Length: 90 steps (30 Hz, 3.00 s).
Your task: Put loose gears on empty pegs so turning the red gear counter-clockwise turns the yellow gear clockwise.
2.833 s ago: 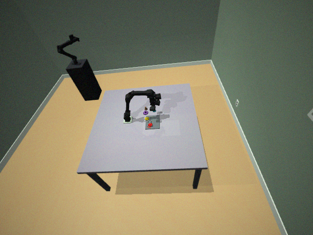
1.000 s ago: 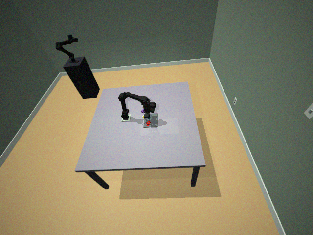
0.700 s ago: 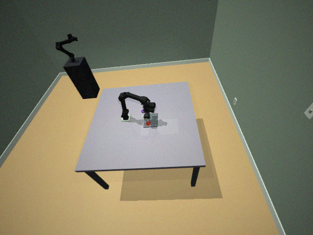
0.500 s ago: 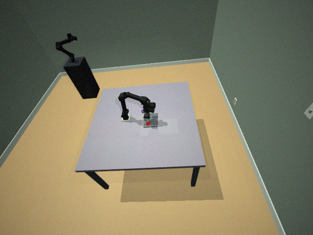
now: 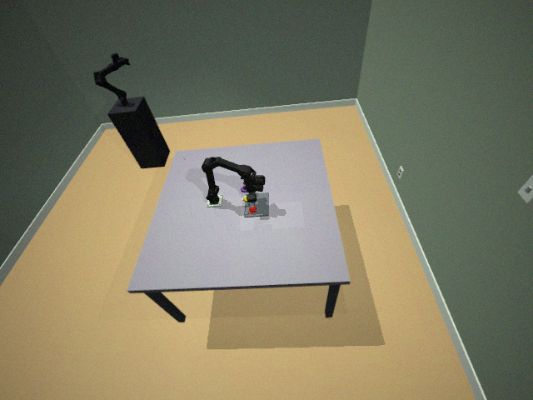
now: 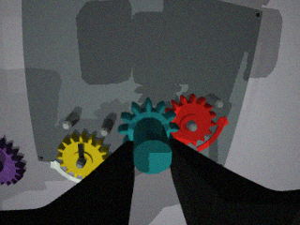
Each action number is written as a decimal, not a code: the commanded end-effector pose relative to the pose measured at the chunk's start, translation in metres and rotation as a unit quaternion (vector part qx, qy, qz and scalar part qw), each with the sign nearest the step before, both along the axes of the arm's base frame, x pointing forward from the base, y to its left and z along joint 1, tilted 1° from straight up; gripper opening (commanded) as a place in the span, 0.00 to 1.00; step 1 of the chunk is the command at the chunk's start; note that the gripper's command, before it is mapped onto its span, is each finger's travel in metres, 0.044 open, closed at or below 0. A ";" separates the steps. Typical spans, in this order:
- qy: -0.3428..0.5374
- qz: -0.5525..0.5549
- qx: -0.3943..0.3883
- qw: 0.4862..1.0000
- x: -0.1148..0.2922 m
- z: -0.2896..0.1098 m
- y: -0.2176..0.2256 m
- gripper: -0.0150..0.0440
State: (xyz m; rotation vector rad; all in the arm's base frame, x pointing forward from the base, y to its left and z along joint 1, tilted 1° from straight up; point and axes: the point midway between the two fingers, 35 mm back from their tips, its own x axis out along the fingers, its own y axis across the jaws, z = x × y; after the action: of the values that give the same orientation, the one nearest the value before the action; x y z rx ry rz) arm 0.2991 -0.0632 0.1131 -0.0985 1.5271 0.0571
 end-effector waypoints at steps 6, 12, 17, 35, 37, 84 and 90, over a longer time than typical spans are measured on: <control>0.002 0.025 0.002 1.000 0.000 -0.013 0.000 0.25; 0.001 -0.017 0.003 1.000 0.000 -0.021 0.000 0.25; 0.000 -0.083 0.006 0.997 0.001 -0.028 0.000 0.25; -0.002 -0.145 0.009 0.989 0.001 -0.036 0.000 0.25; -0.001 -0.118 0.008 0.993 0.001 -0.036 0.000 0.25; 0.005 0.151 0.004 0.988 -0.013 -0.001 0.137 0.98; 0.006 0.288 0.001 0.958 -0.052 -0.003 0.212 1.00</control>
State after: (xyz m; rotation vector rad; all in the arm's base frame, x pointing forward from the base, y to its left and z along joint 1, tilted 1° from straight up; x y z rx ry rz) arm 0.2647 0.1269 0.1116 -0.4676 1.4816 0.4594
